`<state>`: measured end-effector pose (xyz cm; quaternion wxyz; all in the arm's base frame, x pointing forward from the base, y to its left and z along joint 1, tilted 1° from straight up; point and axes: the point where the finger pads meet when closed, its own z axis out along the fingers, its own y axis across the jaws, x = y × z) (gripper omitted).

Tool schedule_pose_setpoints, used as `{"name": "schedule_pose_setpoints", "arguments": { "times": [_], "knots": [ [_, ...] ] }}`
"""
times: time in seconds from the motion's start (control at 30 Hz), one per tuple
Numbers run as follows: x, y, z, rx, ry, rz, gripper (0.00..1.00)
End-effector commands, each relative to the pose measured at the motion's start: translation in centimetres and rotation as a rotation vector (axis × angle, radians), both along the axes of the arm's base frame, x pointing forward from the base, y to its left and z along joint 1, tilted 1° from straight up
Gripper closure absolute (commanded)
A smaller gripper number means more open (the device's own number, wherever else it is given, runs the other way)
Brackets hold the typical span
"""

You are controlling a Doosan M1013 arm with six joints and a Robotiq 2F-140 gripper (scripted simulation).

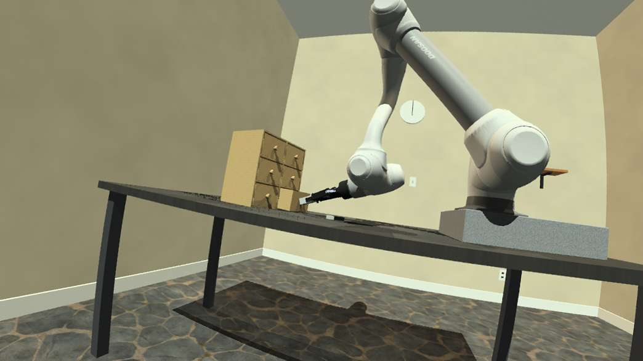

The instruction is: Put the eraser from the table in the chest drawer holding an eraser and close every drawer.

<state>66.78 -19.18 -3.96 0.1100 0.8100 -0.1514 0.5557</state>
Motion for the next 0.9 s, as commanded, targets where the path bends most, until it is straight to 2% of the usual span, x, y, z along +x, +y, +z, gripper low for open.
{"name": "schedule_pose_setpoints", "arguments": {
  "times": [0.0, 0.5, 0.8, 0.87],
  "knots": [
    [-0.43, 0.22, 0.16, 0.002, -0.003, -0.003, 0.92],
    [-0.55, 0.27, 0.16, 0.002, -0.003, -0.003, 0.92],
    [-0.55, 0.27, 0.16, 0.002, -0.003, -0.003, 0.80],
    [-0.55, 0.27, 0.16, 0.002, -0.003, -0.003, 0.80]
  ]
}}
